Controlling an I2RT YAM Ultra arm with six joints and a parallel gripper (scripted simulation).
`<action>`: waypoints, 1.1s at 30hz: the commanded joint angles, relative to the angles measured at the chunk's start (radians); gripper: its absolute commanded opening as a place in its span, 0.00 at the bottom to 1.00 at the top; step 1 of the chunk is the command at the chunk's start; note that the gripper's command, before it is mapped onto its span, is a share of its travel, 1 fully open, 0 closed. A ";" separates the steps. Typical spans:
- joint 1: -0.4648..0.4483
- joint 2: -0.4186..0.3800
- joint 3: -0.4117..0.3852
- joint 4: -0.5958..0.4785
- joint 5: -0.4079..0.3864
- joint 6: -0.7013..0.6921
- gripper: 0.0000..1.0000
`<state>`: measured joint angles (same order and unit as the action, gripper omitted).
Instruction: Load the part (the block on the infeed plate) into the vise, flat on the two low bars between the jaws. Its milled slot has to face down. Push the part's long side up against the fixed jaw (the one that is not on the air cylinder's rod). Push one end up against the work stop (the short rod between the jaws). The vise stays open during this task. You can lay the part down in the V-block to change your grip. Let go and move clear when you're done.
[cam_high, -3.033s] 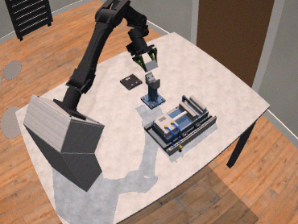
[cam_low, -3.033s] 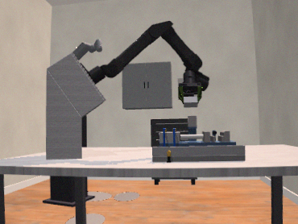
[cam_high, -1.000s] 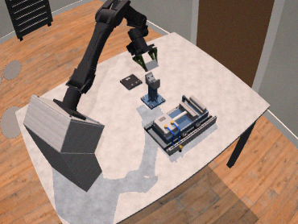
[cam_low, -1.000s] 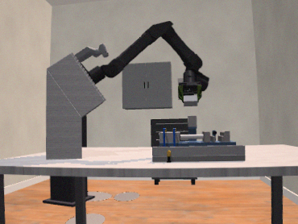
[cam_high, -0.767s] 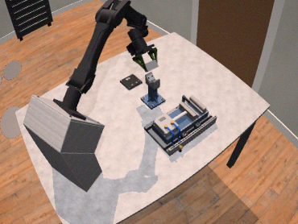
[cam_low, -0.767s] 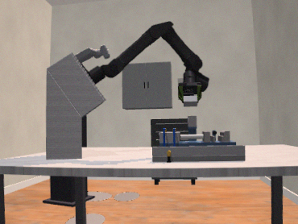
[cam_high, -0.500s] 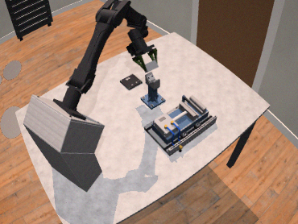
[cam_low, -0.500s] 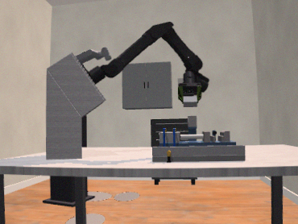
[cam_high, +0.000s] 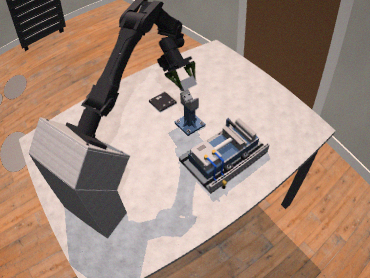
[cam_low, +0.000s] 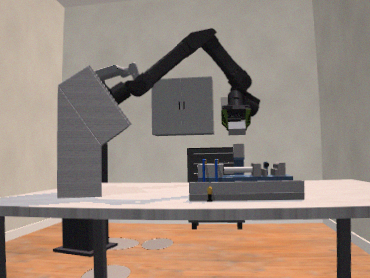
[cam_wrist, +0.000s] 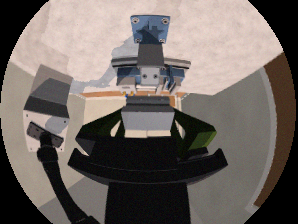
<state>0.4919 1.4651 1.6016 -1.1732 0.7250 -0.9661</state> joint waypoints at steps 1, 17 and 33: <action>-0.007 -0.002 0.023 0.007 0.027 -0.005 0.00; -0.014 0.026 -0.006 0.055 0.026 -0.009 0.00; -0.017 0.080 -0.014 0.095 0.024 -0.013 0.00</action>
<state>0.4877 1.5356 1.5921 -1.0817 0.7254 -0.9726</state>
